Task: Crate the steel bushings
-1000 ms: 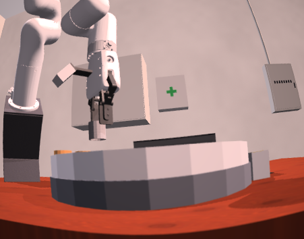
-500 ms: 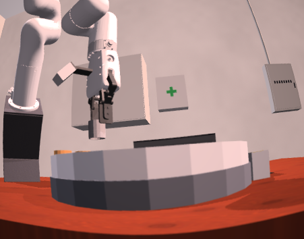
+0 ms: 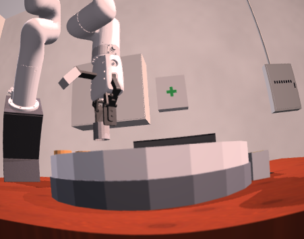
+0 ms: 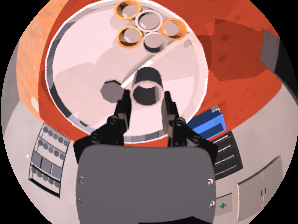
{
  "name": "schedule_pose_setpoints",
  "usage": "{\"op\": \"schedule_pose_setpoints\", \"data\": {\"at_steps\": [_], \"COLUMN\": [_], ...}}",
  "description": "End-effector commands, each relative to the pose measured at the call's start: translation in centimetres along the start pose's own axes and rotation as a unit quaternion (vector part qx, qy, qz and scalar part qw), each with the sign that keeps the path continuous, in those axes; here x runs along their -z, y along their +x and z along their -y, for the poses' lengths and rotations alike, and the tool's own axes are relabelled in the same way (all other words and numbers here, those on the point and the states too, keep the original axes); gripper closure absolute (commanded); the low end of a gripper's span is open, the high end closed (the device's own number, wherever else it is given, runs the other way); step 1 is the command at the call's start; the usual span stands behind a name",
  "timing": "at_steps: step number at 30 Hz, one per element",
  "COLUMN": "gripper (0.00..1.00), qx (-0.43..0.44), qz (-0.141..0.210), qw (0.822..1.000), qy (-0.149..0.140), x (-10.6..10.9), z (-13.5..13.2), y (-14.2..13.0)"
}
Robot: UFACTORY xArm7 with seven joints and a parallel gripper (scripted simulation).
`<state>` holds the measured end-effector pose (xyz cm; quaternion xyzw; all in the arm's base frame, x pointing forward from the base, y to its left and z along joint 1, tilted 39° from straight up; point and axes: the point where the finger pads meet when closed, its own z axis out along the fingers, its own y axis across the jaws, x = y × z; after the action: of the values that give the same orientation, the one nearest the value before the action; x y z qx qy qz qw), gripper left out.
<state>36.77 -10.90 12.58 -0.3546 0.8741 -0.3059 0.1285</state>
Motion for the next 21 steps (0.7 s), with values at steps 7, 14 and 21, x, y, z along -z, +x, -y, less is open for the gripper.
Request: {"op": "schedule_pose_setpoints", "data": {"at_steps": [7, 14, 21], "gripper": [1.00, 1.00, 1.00], "qx": [0.000, 0.000, 0.000], "qz": [0.001, 0.001, 0.001], "qw": [1.000, 1.000, 1.000], "qy": [0.001, 0.001, 0.001], "x": [0.0, 0.0, 0.0], "z": [-5.1, -9.0, -14.0], "y": [-5.6, -9.7, -15.0]}}
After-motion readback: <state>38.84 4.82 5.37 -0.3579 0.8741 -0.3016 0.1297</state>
